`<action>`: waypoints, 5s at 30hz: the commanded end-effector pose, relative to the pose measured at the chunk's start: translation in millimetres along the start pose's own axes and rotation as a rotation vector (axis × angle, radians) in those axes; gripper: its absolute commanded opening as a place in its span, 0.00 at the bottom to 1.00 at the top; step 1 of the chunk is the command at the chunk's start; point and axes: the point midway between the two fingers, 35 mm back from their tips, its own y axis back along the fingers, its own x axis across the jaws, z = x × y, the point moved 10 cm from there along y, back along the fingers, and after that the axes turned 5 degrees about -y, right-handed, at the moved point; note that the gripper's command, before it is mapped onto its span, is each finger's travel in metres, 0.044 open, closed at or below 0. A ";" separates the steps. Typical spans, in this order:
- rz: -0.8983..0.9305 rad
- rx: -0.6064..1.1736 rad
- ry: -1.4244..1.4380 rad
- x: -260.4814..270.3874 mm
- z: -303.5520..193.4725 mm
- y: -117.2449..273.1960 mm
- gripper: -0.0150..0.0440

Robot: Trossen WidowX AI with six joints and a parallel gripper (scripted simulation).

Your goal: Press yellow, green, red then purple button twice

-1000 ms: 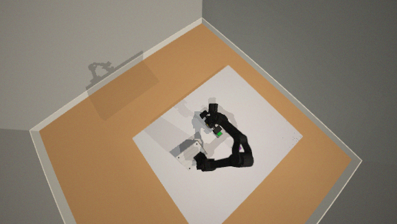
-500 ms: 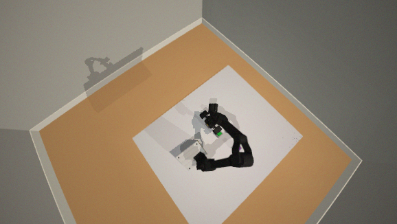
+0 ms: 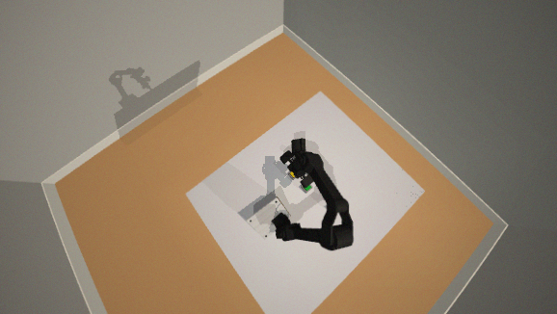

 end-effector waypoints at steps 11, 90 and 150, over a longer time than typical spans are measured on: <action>-0.004 0.006 -0.005 -102.1 17.7 17.2 0.29; -0.005 0.006 -0.005 -104.4 17.7 16.9 0.29; 0.002 0.000 -0.010 60.9 88.0 -78.0 0.29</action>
